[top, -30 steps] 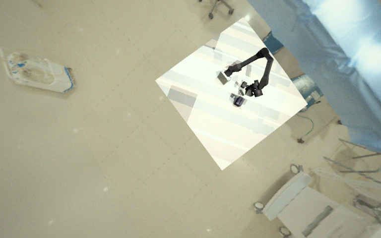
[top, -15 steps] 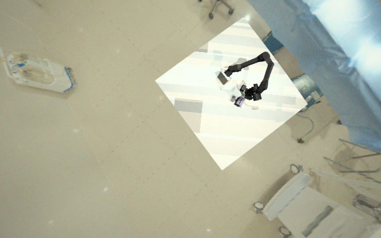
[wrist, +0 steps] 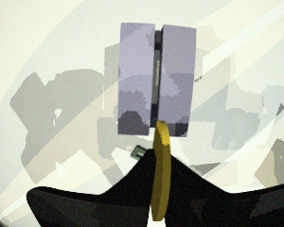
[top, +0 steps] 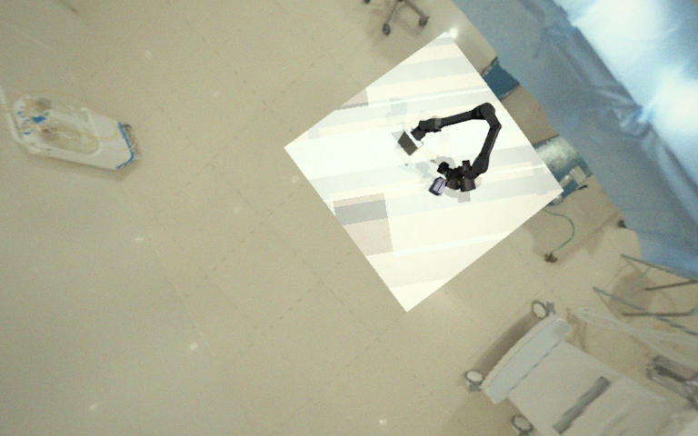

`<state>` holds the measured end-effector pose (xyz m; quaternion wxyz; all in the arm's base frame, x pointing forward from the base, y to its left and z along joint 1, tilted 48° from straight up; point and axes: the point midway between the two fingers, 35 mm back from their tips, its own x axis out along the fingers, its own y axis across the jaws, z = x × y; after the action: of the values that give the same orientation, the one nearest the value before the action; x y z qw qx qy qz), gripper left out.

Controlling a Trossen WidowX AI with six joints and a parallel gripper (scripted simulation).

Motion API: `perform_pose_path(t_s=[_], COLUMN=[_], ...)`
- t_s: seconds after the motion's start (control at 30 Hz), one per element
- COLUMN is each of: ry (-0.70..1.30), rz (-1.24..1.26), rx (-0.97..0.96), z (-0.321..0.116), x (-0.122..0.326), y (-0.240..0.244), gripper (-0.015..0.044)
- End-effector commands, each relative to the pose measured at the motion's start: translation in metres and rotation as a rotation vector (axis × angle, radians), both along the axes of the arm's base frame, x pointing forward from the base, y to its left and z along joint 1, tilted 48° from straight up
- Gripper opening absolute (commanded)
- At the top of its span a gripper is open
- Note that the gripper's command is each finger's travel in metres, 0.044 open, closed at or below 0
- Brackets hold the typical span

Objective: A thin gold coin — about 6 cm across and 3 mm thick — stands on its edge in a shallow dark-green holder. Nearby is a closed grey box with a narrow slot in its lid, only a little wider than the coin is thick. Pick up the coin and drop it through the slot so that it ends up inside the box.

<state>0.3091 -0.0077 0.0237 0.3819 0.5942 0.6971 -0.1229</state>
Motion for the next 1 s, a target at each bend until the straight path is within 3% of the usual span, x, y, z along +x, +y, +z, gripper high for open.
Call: perform_pose_path(t_s=[0.0,0.43,0.97], ry=[-0.001,-0.002,-0.002], rz=[0.007,0.007,0.000], rx=[-0.004,-0.003,0.000], z=[-0.008,-0.032,-0.028], x=[0.005,0.017,0.016], y=[-0.006,-0.024,-0.023], gripper=[0.0000,0.0000,0.0000])
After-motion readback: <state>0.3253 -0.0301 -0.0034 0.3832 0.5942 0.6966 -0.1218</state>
